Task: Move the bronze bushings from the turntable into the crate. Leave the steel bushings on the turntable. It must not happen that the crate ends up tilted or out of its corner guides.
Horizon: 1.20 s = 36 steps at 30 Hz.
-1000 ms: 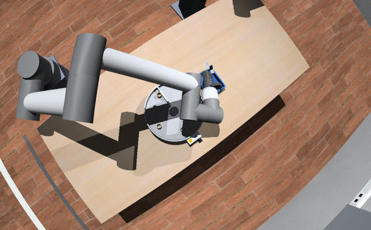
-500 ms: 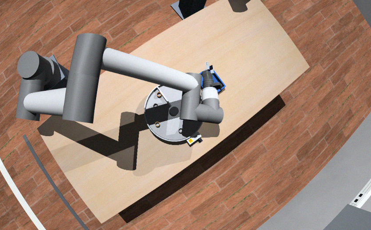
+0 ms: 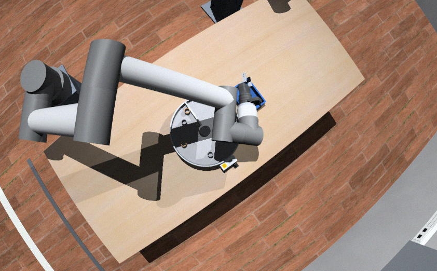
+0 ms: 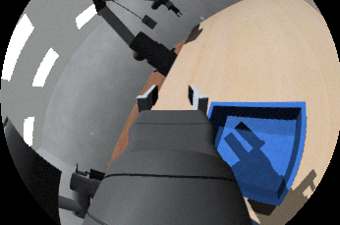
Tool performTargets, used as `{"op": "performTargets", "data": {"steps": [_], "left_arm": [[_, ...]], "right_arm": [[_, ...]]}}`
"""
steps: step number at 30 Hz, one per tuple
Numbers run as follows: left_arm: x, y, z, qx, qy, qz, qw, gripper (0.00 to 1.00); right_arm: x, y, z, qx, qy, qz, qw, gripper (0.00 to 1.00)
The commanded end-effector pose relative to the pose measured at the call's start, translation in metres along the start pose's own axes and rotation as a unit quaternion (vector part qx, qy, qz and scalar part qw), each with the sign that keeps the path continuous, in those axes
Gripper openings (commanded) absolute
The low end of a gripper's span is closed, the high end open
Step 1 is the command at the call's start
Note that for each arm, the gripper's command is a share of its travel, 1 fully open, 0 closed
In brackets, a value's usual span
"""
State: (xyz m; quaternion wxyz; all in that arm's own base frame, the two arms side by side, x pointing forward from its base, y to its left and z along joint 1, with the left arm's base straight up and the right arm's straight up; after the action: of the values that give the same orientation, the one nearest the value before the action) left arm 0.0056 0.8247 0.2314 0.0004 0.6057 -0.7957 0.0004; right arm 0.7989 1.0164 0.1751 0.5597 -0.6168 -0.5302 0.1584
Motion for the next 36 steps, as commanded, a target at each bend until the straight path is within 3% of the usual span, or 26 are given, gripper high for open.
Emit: {"op": "performTargets", "data": {"steps": [1, 4, 7, 13, 15, 16, 22, 30, 32, 33, 36], "left_arm": [[0.0, 0.002, -0.001, 0.0, 0.0, -0.002, 1.0, 1.0], [0.0, 0.002, -0.001, 0.0, 0.0, -0.002, 1.0, 1.0], [0.0, 0.002, -0.001, 0.0, 0.0, -0.002, 1.0, 1.0], [0.0, 0.002, -0.001, 0.0, 0.0, -0.002, 1.0, 1.0], [0.0, 0.002, -0.001, 0.0, 0.0, -0.002, 1.0, 1.0], [0.0, 0.002, -0.001, 0.0, 0.0, -0.002, 1.0, 1.0], [0.0, 0.002, -0.001, 0.0, 0.0, -0.002, 1.0, 1.0], [0.0, 0.002, -0.001, 0.0, 0.0, -0.002, 1.0, 1.0], [0.0, 0.002, -0.001, 0.0, 0.0, -0.002, 1.0, 1.0], [0.0, 0.002, -0.001, 0.0, 0.0, -0.002, 1.0, 1.0], [0.0, 0.002, -0.001, 0.0, 0.0, -0.002, 1.0, 1.0]], "right_arm": [[0.001, -0.001, -0.001, 0.0, 0.0, -0.001, 1.0, 1.0], [-0.01, -0.01, -0.001, -0.016, -0.015, -0.014, 1.0, 1.0], [-0.039, -0.031, -0.003, -0.059, -0.057, -0.049, 0.995, 1.0], [-0.074, -0.054, -0.011, -0.109, -0.105, -0.089, 0.984, 1.0], [-0.074, -0.054, -0.011, -0.109, -0.105, -0.089, 0.984, 1.0], [-0.092, -0.065, -0.017, -0.135, -0.13, -0.109, 0.976, 1.0], [-0.126, -0.085, -0.032, -0.182, -0.177, -0.144, 0.956, 1.0], [-0.175, -0.113, -0.06, -0.251, -0.244, -0.191, 0.917, 1.0], [-0.175, -0.113, -0.06, -0.251, -0.244, -0.191, 0.917, 1.0], [-0.192, -0.123, -0.073, -0.275, -0.268, -0.207, 0.9, 1.0], [-0.207, -0.132, -0.085, -0.295, -0.288, -0.218, 0.884, 1.0]]}}
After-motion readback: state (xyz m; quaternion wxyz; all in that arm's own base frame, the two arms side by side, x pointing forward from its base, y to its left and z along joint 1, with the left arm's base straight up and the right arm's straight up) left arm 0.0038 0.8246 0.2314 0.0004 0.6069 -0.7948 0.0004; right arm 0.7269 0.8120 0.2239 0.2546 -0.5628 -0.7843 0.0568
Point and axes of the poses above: on each arm, the point where the finger pads meet when closed, its own z axis out along the fingers, its own y axis across the jaws, x = y × z, the point moved 7 cm from there along -z, back along the fingers, and after that the axes turned 15 degrees about z, right-handed, at the moved point
